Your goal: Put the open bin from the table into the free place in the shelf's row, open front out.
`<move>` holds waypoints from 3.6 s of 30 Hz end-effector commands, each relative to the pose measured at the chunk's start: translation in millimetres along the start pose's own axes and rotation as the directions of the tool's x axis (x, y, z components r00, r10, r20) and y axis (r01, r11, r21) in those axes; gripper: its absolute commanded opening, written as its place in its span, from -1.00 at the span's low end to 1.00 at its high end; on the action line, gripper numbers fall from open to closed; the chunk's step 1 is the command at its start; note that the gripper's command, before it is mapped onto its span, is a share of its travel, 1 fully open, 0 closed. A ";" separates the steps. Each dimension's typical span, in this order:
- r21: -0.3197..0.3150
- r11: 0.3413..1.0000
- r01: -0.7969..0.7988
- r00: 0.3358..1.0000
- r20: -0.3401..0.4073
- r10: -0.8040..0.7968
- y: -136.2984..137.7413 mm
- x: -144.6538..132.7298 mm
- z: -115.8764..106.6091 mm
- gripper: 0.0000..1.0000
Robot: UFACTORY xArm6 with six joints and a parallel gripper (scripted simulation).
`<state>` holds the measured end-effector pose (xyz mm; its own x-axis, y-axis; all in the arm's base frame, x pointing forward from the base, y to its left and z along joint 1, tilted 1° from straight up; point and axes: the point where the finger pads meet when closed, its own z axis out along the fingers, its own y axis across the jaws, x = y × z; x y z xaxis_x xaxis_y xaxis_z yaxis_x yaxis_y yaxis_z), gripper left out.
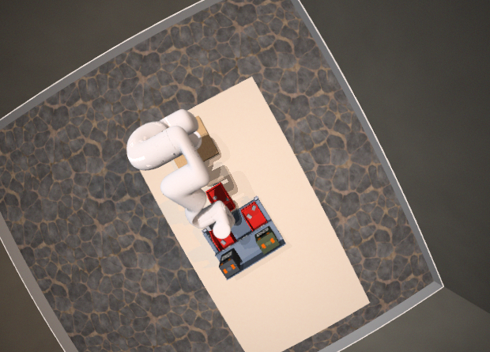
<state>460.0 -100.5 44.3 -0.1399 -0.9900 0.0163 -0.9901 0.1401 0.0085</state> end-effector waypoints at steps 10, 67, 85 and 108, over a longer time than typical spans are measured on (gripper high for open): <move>0.002 1.000 0.000 1.000 0.000 0.000 -0.9 0.1 -5.3 -1.00; 0.003 1.000 0.000 1.000 0.000 0.000 -1.0 0.1 -7.5 -1.00; 0.003 1.000 0.000 1.000 0.000 0.000 -11.1 0.1 -7.6 -1.00; 0.003 1.000 0.000 1.000 0.000 0.000 -20.9 0.1 -7.6 -1.00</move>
<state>478.8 -103.0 49.9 -0.1399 -0.9900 0.0162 -0.9901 0.1401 0.0104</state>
